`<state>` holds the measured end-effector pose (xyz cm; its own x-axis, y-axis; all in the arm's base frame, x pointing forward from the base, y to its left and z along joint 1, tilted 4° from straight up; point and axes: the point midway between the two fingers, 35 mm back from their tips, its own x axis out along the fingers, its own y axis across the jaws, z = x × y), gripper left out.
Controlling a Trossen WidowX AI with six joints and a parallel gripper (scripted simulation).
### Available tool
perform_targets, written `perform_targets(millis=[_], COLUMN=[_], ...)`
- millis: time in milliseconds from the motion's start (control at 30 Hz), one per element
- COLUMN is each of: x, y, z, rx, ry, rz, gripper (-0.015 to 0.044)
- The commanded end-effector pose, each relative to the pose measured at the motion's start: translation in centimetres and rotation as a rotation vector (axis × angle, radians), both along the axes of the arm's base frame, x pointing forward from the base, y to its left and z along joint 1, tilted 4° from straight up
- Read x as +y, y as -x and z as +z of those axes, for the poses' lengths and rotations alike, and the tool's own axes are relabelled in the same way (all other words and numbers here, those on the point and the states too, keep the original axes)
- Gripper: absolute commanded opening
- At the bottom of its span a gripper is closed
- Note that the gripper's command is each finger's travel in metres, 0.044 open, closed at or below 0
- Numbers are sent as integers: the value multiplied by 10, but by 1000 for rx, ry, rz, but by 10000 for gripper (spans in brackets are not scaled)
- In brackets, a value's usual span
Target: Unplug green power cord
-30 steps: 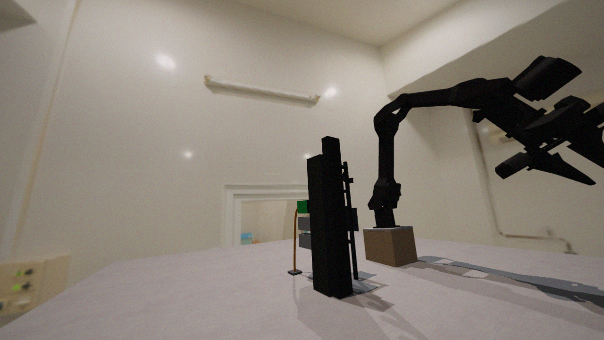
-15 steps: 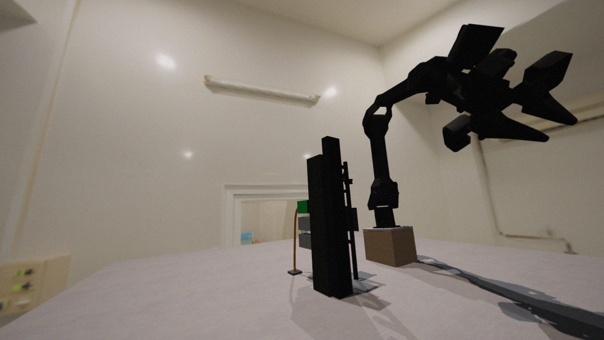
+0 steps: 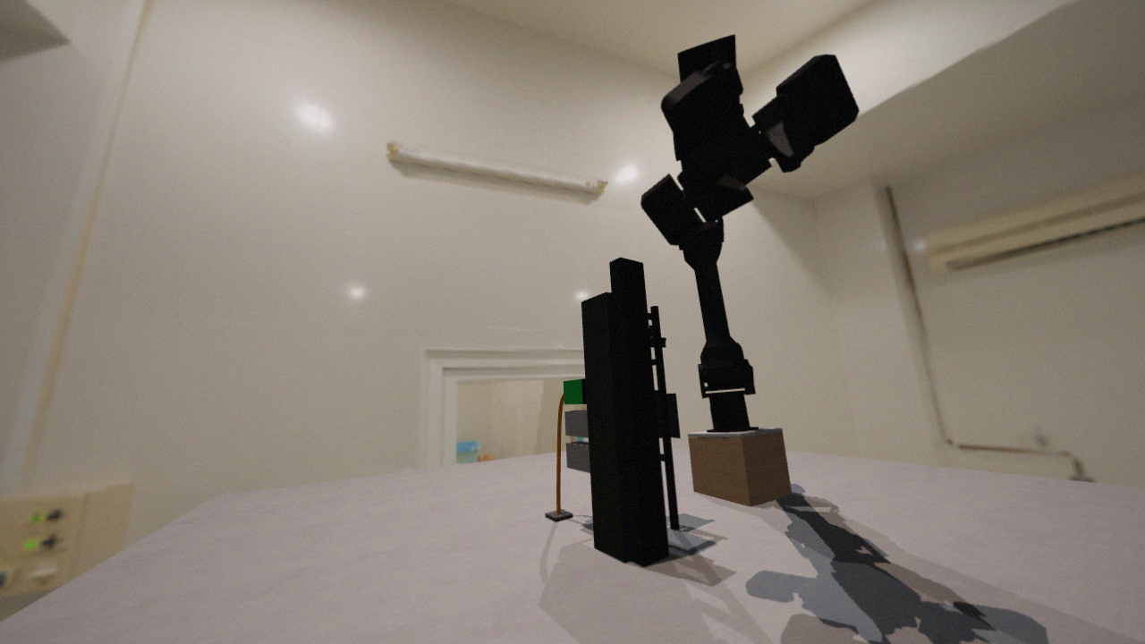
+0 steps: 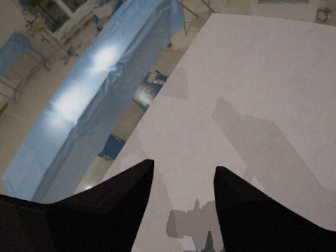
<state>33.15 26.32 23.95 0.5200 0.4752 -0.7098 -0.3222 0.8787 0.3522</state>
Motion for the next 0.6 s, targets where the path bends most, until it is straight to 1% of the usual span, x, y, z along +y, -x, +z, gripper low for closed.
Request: perform_targets(millis=[0,133,367,567], x=[-40,-73,-163,-235], y=[-29,-54,-79,-79], z=[13,21,-6,-33], rx=[-62,-87,54,194], ry=[33,22,-5,-35], rz=[-79,-149,-461,-742], gripper=[160,160,160,160])
